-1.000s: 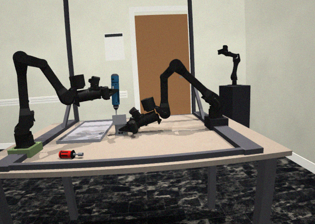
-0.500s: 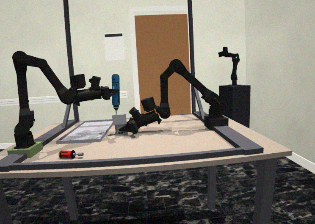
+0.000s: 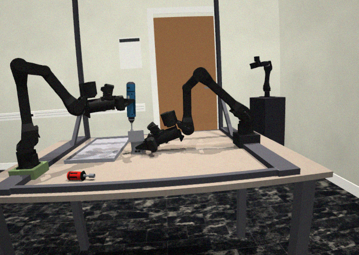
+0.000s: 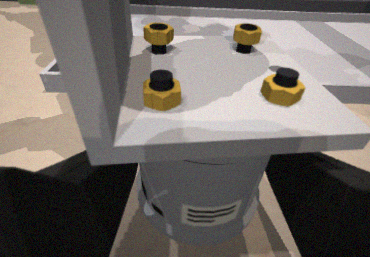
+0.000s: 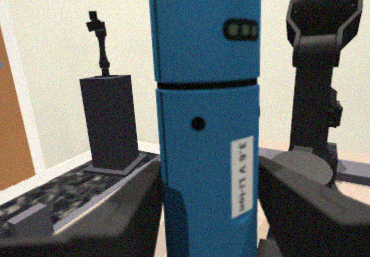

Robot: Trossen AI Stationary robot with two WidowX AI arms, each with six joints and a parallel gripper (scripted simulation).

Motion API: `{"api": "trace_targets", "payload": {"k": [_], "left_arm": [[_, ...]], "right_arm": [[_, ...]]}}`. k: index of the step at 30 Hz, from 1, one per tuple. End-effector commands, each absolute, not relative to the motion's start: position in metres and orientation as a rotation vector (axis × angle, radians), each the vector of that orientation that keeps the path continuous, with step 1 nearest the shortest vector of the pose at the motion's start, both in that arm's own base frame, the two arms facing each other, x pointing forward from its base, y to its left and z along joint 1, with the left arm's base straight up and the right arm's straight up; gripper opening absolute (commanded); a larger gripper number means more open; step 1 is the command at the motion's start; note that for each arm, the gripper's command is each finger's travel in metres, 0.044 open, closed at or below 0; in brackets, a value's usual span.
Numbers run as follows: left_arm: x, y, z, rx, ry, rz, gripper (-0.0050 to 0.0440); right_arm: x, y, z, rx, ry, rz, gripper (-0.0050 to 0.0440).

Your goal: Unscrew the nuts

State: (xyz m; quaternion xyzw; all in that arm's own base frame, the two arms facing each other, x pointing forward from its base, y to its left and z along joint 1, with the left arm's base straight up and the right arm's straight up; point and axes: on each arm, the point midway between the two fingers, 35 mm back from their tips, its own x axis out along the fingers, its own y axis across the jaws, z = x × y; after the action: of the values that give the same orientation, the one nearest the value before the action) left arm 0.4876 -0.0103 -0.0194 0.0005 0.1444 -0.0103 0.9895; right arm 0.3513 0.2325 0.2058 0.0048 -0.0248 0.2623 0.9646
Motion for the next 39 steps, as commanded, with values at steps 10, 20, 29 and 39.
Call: {"api": "trace_targets", "payload": {"k": [10, 20, 29, 39], "left_arm": [[0.493, -0.010, -0.005, 0.003, 0.254, -0.021, 0.0242], [0.493, -0.010, -0.005, 0.003, 0.254, -0.021, 0.0242], [0.493, -0.010, -0.005, 0.003, 0.254, -0.021, 0.0242], [0.493, -0.010, -0.005, 0.003, 0.254, -0.021, 0.0242]], "right_arm": [[0.343, 0.222, 0.308, 0.046, -0.150, 0.525, 0.0163], [0.345, 0.224, 0.315, 0.048, -0.157, 0.525, 0.0163], [0.344, 0.223, 0.308, 0.044, -0.142, 0.524, 0.0163], [0.350, 0.219, 0.290, 0.041, -0.122, 0.526, 0.0163]]}}
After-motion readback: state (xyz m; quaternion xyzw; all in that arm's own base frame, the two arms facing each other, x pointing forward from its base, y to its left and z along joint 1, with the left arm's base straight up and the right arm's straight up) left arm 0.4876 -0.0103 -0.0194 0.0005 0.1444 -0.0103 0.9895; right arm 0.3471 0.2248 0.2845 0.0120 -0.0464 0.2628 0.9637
